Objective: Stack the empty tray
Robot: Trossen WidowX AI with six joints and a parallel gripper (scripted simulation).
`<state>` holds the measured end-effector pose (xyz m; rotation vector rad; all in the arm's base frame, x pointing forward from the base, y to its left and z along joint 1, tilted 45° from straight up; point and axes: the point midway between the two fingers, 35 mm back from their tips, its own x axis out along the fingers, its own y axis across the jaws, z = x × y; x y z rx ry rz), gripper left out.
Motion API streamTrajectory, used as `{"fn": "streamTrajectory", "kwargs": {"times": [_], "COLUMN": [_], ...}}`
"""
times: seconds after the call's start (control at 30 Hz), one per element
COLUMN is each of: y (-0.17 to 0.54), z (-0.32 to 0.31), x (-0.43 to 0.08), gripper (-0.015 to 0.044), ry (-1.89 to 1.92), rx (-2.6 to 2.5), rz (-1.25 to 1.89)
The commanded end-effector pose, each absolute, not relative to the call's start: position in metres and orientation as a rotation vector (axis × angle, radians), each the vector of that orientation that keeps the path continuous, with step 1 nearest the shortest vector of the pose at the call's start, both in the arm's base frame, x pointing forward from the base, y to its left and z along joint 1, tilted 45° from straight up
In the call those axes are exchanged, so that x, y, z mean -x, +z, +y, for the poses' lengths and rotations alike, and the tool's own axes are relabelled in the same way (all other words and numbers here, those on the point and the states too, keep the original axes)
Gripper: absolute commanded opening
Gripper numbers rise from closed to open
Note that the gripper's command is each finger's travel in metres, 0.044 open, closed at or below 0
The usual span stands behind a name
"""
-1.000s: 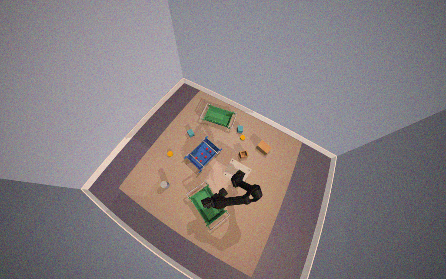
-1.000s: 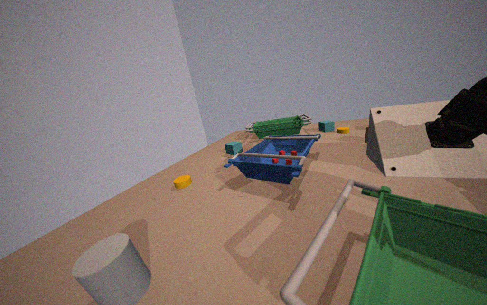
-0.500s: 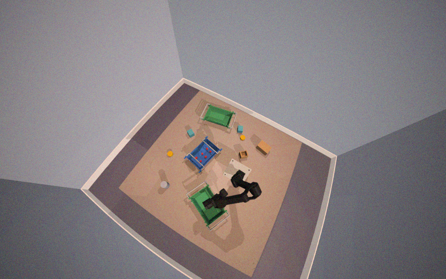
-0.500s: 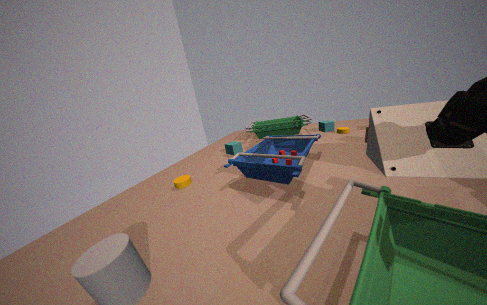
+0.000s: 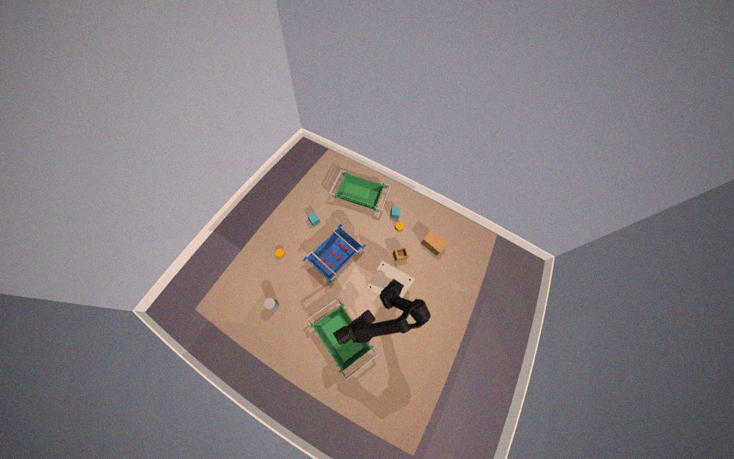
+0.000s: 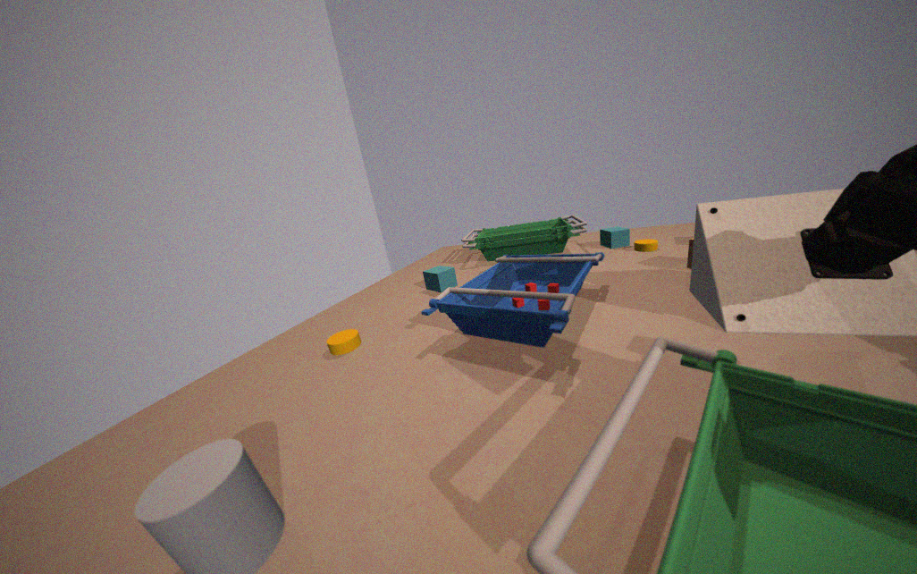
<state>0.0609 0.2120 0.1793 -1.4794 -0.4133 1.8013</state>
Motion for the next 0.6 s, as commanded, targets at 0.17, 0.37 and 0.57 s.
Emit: {"fn": "streamTrajectory", "kwargs": {"times": [0.17,0.37,0.57], "y": [0.1788,0.1788,0.1788], "z": [0.2120,0.2120,0.2120], "x": [-0.0618,-0.0618,-0.0618], "gripper": [0.0175,0.0135,0.0095], "ry": [1.797,1.797,1.797], "rx": [1.482,1.482,1.482], "rz": [-0.407,-0.407,-0.407]}}
